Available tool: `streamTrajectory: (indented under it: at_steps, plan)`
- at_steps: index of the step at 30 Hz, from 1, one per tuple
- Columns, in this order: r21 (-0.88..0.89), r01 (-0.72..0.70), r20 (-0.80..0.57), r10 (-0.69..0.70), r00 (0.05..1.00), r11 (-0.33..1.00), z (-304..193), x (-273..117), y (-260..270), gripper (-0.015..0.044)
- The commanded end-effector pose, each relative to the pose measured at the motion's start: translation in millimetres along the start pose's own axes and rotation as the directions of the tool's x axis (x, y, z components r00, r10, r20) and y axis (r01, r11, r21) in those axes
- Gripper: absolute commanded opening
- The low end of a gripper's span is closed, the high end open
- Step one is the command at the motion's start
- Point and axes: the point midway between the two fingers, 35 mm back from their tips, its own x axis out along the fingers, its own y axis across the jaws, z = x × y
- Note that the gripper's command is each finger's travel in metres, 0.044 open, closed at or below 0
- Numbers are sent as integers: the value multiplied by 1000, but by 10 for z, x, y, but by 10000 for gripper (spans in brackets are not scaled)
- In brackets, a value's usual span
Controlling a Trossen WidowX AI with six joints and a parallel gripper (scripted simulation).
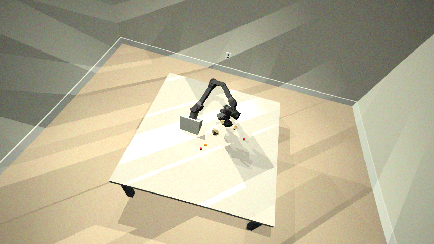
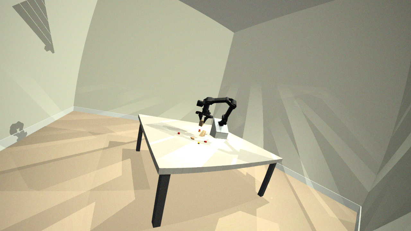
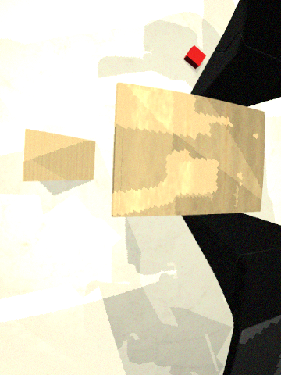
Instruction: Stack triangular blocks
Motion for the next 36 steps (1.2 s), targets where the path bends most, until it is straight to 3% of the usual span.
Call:
streamTrajectory:
  at_steps: [1, 24, 36]
  plan:
    - [0, 3, -2, -3, 1000, 1000, 57, 139, -24, 0]
    - [11, 10, -3, -10, 1000, 1000, 383, 899, -11, 0]
    - [11, 11, -9, -11, 1000, 1000, 392, 923, -25, 0]
